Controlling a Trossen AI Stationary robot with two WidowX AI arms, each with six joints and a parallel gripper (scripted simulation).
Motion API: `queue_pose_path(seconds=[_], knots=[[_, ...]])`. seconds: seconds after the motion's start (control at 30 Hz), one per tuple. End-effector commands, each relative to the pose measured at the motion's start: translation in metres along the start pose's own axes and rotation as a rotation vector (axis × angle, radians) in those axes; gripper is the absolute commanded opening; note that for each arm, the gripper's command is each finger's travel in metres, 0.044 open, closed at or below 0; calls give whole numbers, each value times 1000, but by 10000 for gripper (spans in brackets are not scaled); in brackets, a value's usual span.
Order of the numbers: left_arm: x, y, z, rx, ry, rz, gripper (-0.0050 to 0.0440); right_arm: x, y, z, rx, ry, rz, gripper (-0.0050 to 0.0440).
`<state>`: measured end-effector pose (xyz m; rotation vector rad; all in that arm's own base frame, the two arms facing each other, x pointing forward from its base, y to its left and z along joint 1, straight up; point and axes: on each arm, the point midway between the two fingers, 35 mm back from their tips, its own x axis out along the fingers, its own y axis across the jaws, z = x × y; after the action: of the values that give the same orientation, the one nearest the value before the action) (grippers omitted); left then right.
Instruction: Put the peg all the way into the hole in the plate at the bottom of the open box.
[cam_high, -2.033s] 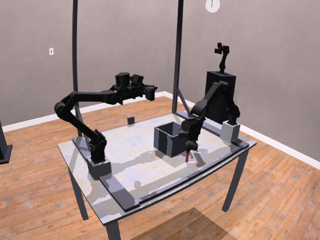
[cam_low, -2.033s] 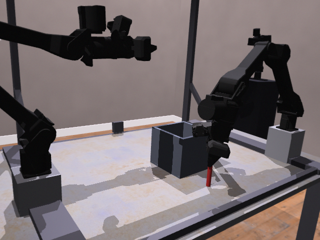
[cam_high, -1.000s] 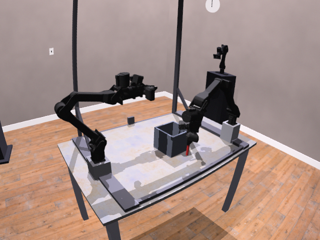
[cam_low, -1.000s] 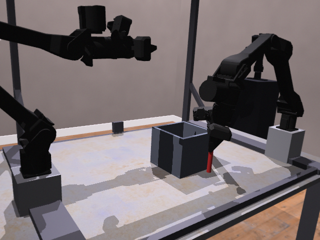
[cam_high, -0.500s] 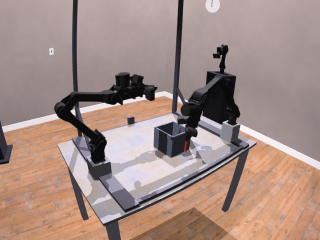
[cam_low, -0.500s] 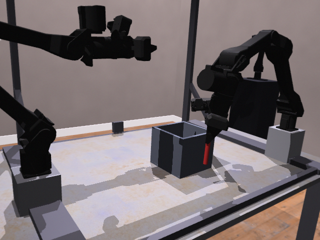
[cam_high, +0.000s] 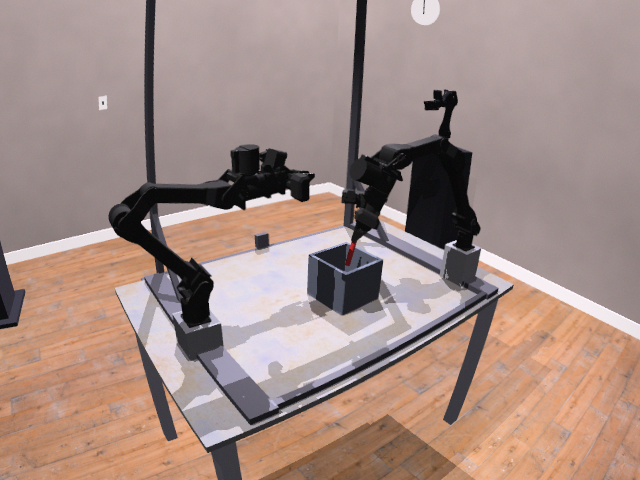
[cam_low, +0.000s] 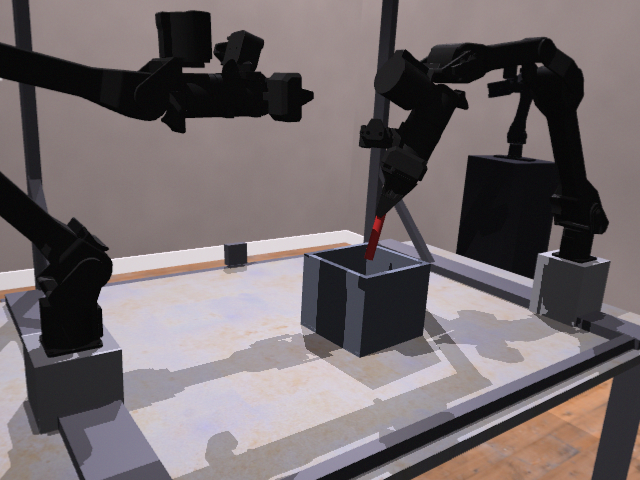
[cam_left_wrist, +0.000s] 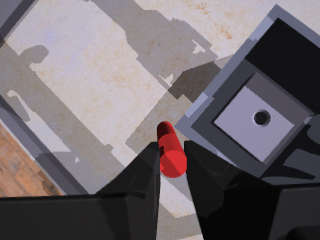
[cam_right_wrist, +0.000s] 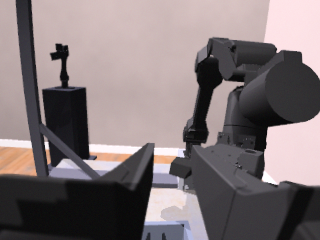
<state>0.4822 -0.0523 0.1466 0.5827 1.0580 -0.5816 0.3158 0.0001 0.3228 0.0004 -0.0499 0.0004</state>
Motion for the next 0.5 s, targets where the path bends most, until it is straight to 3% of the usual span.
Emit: queue_pose_path(seconds=[0.0,0.2,0.23,0.27,0.3,0.33,0.47], knots=[[-35,-1,25,10,-72,56,-50,0,-1,10,-2,-20,-6,105],[-88,-28,69,16,-200,104,-50,0,-1,10,-2,-20,-6,105],[-82,-33,70,12,-186,90,-50,0,-1,10,-2,-20,-6,105],[-12,-48,36,-12,-13,-19,-50,0,-1,10,-2,-20,-6,105],[4,-52,25,-17,37,-49,-50,0,-1,10,-2,-20,-6,105],[-7,-53,37,-11,-11,-25,-50,0,-1,10,-2,-20,-6,105],[30,-80,22,-24,88,-99,-50,0,-1,10,-2,-20,-6,105]])
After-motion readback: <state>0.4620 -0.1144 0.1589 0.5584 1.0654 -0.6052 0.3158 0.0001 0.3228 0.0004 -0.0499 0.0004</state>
